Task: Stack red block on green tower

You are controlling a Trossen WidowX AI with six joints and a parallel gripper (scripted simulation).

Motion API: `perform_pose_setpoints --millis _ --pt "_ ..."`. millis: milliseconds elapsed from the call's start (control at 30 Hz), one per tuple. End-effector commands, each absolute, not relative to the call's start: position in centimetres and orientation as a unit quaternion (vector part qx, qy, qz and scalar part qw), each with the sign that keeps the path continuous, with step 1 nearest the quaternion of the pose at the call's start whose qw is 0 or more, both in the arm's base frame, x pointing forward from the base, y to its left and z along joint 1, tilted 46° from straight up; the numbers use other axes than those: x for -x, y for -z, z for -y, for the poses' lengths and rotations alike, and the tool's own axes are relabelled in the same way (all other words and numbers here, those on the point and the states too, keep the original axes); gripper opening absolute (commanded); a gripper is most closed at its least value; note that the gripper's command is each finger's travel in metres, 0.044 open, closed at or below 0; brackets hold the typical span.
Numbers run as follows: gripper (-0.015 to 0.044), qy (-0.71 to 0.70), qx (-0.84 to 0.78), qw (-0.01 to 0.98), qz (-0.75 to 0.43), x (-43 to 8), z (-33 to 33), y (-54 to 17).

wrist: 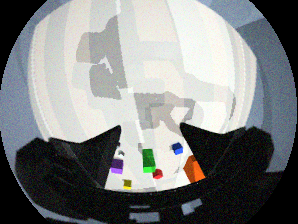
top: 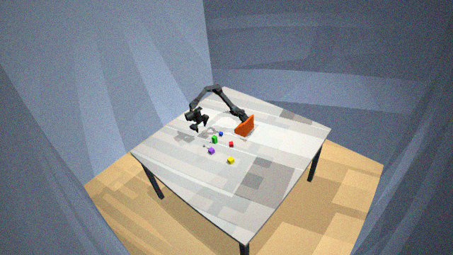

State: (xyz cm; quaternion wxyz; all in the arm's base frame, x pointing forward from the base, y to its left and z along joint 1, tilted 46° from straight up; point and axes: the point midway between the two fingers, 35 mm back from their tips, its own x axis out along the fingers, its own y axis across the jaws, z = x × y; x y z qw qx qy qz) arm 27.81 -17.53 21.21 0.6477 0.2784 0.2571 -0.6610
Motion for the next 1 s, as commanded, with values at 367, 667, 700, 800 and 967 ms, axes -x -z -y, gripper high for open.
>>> perform_pose_setpoints --millis 367,667,700,800,967 --pt "0.044 0.579 -0.17 0.69 -0.399 -30.5 6.5 -11.0" --pt "0.044 0.535 -0.086 0.706 -0.456 -28.4 0.4 -5.7" --pt "0.044 0.531 -0.077 0.707 -0.461 -28.0 -0.2 -5.2" --pt "0.044 0.518 -0.049 0.71 -0.474 -26.6 -1.8 -3.7" --pt "0.044 0.501 -0.006 0.715 -0.488 -24.3 -3.7 -1.8"
